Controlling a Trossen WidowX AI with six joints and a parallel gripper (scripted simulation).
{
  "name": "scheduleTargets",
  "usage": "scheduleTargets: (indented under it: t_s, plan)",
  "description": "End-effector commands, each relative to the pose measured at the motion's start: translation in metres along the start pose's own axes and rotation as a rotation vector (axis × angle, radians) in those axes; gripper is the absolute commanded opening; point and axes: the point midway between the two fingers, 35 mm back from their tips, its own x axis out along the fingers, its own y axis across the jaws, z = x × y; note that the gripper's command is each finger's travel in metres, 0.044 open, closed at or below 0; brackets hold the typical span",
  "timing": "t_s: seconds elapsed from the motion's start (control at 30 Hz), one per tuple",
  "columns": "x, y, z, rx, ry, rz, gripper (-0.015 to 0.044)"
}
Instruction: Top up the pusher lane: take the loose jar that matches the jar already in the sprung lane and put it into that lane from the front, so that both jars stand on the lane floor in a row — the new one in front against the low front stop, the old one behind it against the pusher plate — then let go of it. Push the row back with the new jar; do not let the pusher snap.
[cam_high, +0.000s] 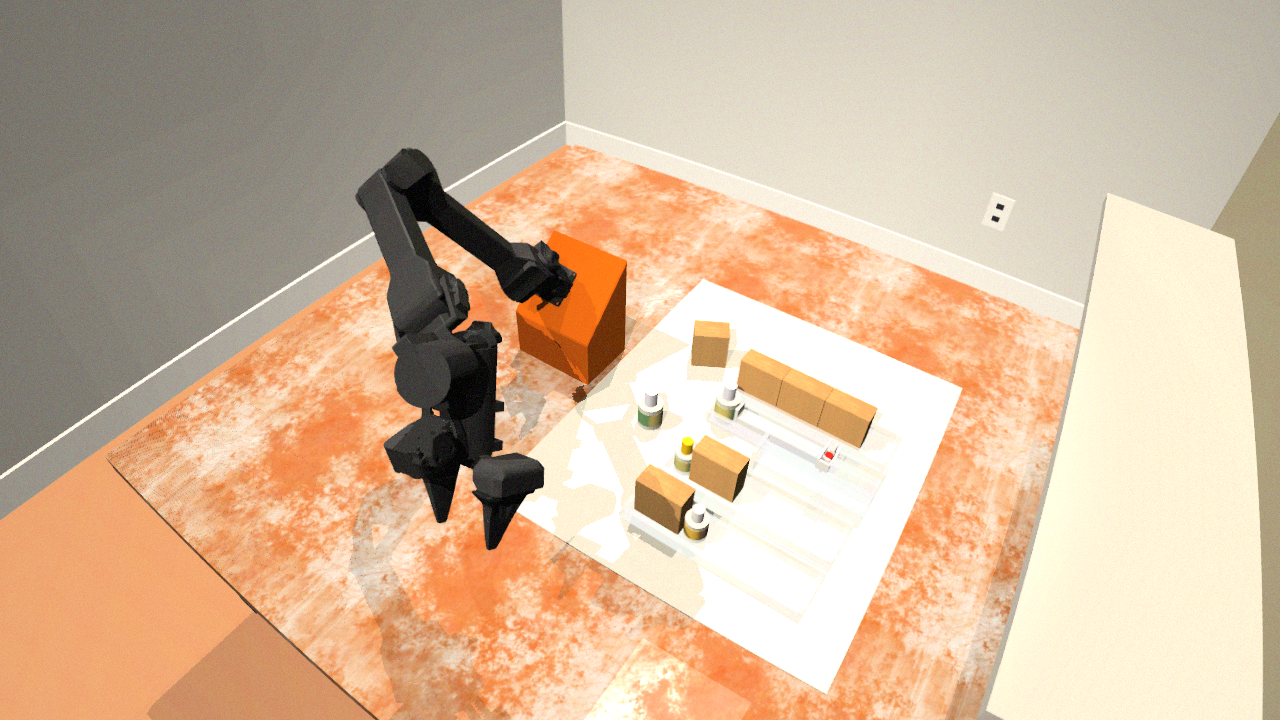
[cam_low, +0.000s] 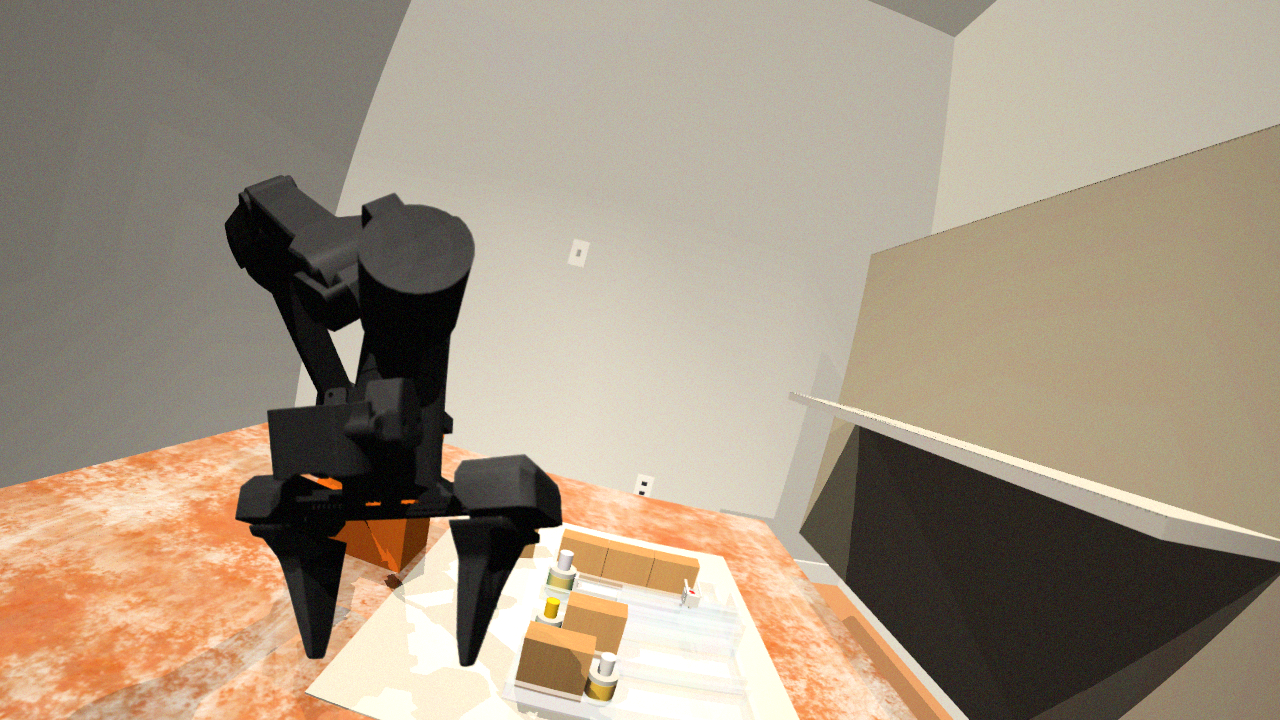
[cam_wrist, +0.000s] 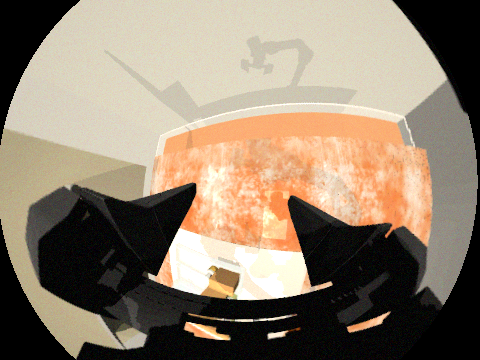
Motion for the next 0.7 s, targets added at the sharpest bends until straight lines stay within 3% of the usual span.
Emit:
scheduleTargets:
  t_s: [0.0,0.33,0.67]
  plan:
    - [0.003,0.015,-0.053,-0.131,0.12,0.028,0.044]
    - [-0.028,0.023,-0.222,-0.672,0.451,0.079,0.044]
    - [-0.098,-0.038,-0.351,-1.373,0.679,0.131,0.044]
